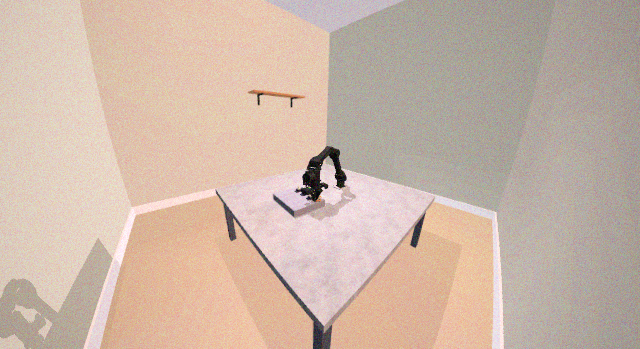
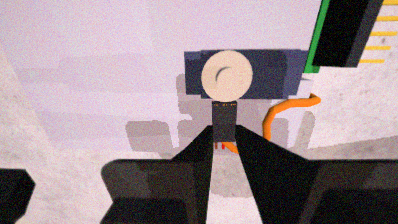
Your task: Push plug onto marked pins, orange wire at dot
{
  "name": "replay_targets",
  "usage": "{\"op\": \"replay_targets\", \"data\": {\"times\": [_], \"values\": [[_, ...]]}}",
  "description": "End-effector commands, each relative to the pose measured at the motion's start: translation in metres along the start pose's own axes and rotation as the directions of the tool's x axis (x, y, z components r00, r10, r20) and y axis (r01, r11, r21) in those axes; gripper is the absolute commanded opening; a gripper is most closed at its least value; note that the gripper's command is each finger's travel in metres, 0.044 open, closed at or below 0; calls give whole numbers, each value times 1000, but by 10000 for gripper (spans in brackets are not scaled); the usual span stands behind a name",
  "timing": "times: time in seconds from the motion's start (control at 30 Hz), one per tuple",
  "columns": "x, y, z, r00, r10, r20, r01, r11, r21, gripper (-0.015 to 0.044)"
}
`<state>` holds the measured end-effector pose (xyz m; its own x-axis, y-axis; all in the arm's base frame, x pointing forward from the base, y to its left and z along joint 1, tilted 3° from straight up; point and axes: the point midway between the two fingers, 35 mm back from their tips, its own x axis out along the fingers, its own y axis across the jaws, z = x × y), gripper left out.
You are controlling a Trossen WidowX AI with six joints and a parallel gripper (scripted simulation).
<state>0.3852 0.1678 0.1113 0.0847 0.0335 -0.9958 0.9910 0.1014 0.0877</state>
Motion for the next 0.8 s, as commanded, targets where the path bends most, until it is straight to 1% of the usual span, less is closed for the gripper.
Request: {"op": "replay_targets", "data": {"times": [0.0,0.07,0.2,0.57,0.67,0.77], "values": [[1,0,-1,1000,-2,-3,2,1000,4,10],[1,0,-1,1000,-2,-3,2,1000,4,0],[-9,1,-1,1000,-2,-3,2,1000,4,0],[-54,0,0,1000,-2,-3,2,1000,4,0],[-57,-1,0,1000,-2,-2,2,1000,0,0],[-59,-3,5,1000,-2,-2,2,999,-41,0]]}}
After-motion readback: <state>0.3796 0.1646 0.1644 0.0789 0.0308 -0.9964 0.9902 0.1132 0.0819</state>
